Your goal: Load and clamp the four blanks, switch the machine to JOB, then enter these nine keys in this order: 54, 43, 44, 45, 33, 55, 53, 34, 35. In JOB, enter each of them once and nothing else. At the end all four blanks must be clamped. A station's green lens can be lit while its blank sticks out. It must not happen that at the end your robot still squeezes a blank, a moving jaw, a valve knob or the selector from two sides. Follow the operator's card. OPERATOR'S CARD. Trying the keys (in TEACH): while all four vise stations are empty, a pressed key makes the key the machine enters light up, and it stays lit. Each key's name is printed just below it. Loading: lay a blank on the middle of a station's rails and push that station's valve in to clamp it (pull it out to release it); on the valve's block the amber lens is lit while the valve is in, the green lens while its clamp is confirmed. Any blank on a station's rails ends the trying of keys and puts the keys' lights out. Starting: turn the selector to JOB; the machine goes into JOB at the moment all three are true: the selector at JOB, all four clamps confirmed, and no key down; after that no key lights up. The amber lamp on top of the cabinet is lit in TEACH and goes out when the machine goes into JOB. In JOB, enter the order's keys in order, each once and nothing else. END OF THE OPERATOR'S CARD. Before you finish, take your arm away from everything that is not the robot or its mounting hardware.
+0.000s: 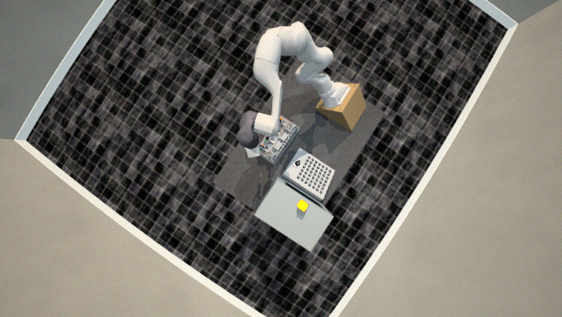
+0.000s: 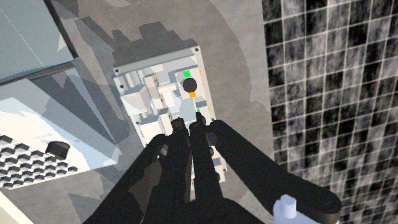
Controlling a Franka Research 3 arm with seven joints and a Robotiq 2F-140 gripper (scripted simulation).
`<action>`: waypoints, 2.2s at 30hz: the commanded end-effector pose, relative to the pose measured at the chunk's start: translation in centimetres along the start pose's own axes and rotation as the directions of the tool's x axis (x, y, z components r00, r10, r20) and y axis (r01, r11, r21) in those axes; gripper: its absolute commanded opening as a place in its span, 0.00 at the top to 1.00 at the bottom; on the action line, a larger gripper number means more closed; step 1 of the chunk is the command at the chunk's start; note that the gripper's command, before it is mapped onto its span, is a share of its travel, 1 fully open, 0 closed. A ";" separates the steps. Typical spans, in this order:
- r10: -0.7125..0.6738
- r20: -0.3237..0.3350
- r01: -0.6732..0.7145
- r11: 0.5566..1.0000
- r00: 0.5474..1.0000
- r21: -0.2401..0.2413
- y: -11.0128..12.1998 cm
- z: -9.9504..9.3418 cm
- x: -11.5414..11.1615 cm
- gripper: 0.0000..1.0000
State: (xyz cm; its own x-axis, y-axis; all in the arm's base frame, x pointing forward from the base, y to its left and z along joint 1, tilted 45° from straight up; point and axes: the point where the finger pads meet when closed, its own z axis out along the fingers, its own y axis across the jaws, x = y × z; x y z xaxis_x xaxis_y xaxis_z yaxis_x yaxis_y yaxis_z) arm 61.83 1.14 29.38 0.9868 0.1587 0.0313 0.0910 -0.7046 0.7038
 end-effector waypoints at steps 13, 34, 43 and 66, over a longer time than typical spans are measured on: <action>-0.004 0.003 0.004 1.000 1.000 0.002 0.0 -0.1 -0.1 1.00; -0.004 0.003 0.004 1.000 1.000 0.002 0.0 -1.9 -0.1 1.00; -0.004 0.003 0.004 1.000 1.000 0.002 0.0 -5.1 -0.1 1.00; -0.077 -0.415 0.077 0.997 0.907 -0.016 -30.2 -4.7 -12.2 1.00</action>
State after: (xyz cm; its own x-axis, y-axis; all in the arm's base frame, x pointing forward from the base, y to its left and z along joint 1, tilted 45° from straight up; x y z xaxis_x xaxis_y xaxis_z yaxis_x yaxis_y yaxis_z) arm 46.59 19.63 14.77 0.8455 0.5339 0.0018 0.3640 -0.5788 0.7297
